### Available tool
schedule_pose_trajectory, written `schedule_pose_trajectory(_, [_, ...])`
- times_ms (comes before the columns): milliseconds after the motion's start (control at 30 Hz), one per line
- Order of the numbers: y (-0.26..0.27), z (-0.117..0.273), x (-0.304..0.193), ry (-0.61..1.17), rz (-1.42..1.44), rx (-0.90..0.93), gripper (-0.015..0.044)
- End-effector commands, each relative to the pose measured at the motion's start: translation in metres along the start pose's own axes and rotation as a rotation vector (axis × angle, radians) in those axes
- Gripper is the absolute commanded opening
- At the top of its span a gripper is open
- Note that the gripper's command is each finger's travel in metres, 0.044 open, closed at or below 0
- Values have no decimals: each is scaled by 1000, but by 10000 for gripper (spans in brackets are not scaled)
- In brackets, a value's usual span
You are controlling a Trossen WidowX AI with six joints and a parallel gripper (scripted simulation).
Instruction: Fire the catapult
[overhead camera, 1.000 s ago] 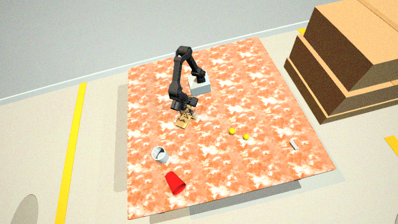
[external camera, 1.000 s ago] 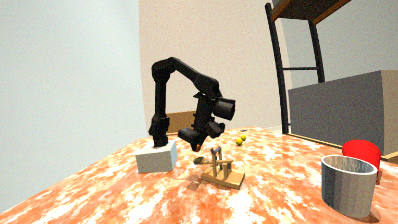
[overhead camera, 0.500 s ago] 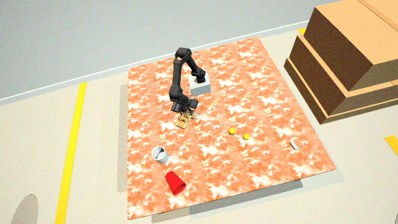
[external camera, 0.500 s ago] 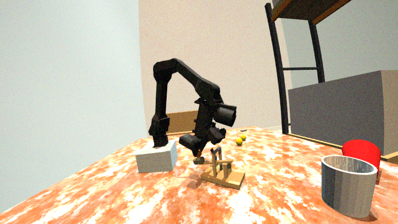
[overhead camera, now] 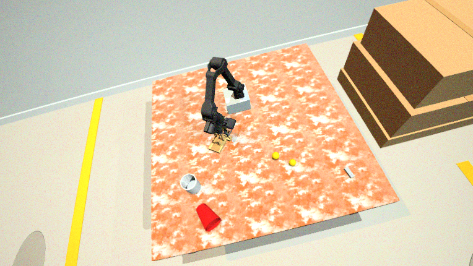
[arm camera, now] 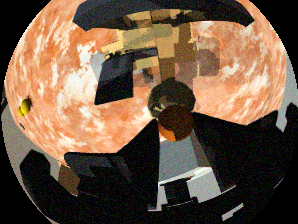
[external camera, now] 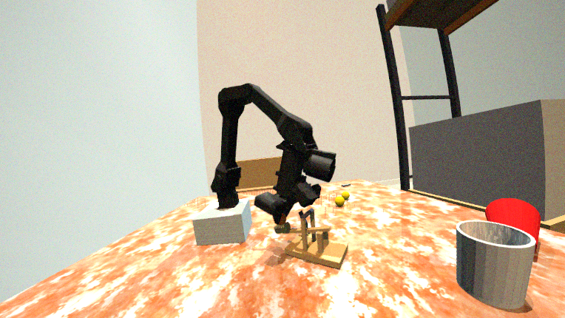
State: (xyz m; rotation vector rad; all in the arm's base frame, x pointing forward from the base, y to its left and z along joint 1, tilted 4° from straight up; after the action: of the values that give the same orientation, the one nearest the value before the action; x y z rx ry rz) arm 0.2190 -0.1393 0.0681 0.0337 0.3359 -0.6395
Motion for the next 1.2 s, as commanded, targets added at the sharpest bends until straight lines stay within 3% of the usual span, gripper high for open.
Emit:
schedule_pose_trajectory(0, [0, 0, 0, 1, 0, 0, 184])
schedule_pose_trajectory(133, [0, 11, -2, 1, 1, -1, 289])
schedule_pose_trajectory(333, [0, 102, -35, 0, 6, -4, 440])
schedule_pose_trajectory(533, [0, 101, -9, -88, 29, 2, 440])
schedule_pose_trajectory(1167, [-4, 199, 121, -739, 136, -10, 440])
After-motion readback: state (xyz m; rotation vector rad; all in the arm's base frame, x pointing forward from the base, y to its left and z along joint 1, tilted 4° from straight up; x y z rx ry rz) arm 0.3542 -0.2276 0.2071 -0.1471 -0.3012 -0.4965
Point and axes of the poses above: the point midway between the two fingers, 35 mm back from their tips, its own z axis back along the fingers, its own y axis across the jaws, x = y × z, the point moved 6 cm from there along z, back along the fingers, and after that the axes turned 2 degrees about -z, right-handed, at the moved point
